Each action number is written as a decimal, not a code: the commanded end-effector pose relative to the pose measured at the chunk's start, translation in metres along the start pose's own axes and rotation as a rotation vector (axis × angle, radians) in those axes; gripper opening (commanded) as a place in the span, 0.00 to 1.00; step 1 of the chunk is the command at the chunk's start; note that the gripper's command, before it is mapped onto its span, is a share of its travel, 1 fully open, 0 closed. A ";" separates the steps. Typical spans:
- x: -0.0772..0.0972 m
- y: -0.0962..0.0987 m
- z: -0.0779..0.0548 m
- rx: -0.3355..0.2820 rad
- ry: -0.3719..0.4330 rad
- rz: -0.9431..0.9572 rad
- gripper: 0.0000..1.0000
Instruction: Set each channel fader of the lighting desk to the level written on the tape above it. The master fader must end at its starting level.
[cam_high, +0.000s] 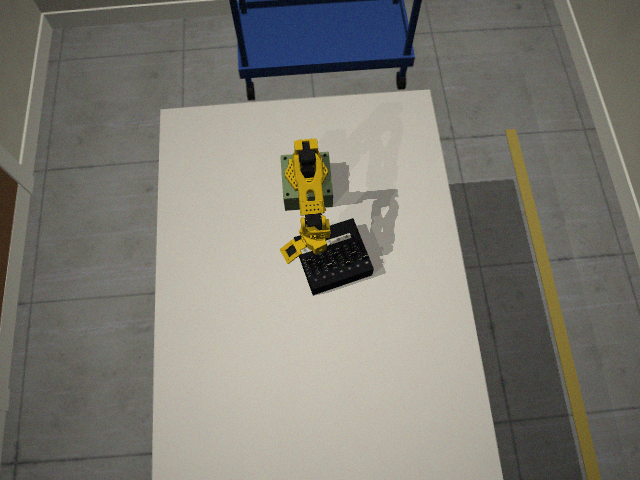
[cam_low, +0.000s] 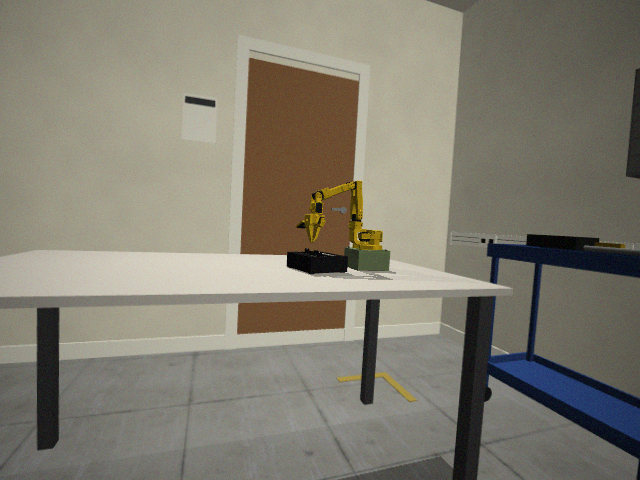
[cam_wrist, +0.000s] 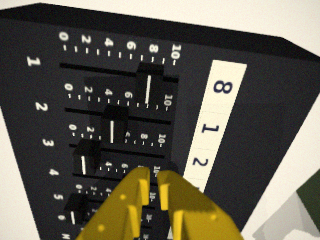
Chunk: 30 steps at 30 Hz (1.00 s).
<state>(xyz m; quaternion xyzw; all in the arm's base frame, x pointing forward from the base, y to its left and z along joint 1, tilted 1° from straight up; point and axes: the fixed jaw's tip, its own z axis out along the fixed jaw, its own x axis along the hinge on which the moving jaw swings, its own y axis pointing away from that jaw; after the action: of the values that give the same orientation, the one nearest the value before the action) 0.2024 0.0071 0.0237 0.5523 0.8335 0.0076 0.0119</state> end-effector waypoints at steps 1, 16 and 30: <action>0.000 -0.002 0.006 0.015 0.007 0.013 0.00; 0.001 -0.003 0.018 0.015 0.007 0.013 0.00; 0.004 -0.008 0.022 0.014 0.007 0.007 0.00</action>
<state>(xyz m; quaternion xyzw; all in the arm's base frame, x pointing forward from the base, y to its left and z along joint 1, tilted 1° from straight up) 0.1961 0.0069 0.0033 0.5524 0.8336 0.0027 0.0047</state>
